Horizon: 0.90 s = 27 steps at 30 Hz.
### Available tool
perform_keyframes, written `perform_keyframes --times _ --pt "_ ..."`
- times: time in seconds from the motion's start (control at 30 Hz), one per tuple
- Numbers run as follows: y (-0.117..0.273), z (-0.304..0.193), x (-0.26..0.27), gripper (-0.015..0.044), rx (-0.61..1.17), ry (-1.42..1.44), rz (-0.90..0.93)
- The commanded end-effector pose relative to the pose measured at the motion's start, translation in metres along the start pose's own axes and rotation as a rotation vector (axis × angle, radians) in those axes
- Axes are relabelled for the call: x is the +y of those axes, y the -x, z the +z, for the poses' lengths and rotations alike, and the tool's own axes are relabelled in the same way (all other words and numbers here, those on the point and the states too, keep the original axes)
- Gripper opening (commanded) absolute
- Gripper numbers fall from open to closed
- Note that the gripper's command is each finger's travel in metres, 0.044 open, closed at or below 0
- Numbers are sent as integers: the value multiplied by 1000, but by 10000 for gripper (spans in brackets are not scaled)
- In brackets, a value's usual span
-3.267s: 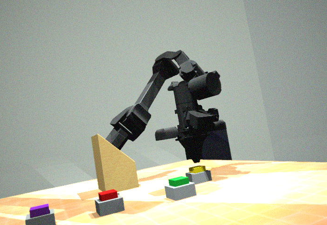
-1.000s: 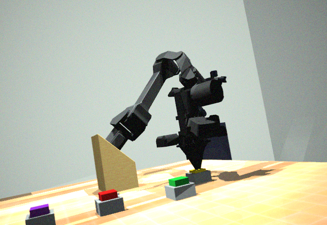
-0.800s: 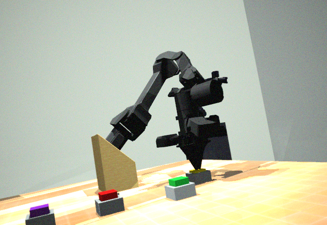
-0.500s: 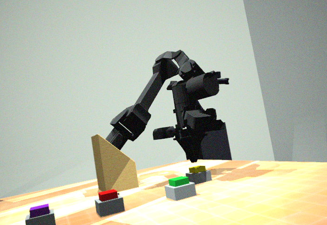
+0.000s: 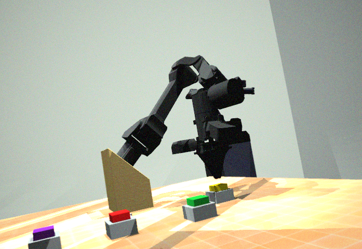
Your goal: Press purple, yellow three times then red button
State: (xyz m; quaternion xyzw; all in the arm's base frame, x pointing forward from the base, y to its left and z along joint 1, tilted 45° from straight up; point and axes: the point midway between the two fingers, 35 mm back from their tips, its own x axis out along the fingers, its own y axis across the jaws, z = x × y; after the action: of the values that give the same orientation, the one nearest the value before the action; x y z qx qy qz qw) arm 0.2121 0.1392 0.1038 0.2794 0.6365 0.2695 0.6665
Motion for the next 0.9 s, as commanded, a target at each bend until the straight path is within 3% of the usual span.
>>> perform_keyframes --times 0.0,0.87 --pt "-7 -1 -2 20 3 -7 -4" --pt "-21 -2 -1 20 3 -8 -2"
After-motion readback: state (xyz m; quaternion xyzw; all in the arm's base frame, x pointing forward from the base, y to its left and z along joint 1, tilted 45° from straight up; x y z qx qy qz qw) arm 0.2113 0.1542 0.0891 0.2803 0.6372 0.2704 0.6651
